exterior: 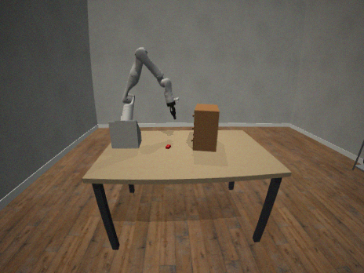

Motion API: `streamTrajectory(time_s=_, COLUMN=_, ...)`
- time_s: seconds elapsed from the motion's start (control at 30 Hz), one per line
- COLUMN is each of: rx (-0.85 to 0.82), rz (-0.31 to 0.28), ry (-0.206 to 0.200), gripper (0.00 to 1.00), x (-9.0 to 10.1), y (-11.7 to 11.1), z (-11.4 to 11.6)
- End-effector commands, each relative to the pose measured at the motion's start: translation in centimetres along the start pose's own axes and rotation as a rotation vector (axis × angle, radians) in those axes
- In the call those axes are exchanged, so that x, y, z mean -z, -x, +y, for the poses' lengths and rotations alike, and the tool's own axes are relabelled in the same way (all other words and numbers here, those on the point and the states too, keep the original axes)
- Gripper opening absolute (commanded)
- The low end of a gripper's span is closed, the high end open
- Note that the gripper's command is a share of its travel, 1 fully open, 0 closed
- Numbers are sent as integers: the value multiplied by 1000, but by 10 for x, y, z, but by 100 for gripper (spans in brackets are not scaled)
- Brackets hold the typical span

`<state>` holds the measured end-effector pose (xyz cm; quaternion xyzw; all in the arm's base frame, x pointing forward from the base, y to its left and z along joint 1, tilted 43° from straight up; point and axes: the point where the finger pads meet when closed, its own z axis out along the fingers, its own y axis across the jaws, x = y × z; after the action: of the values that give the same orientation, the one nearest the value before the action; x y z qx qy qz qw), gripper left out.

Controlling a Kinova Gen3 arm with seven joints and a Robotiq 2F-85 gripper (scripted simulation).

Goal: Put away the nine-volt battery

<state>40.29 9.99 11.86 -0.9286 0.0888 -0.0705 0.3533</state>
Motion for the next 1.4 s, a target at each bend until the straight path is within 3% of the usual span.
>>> streamTrajectory(time_s=0.0, rx=-39, rz=-71, ry=3, gripper=0, x=10, y=1, z=16)
streamTrajectory(time_s=0.33, rx=-39, rz=-224, ry=0, gripper=0, x=39, y=14, z=16)
streamTrajectory(time_s=0.67, rx=-39, rz=-262, ry=-1, gripper=0, x=47, y=17, z=15)
streamTrajectory(time_s=1.37, rx=-39, rz=-263, ry=-1, gripper=0, x=47, y=17, z=15)
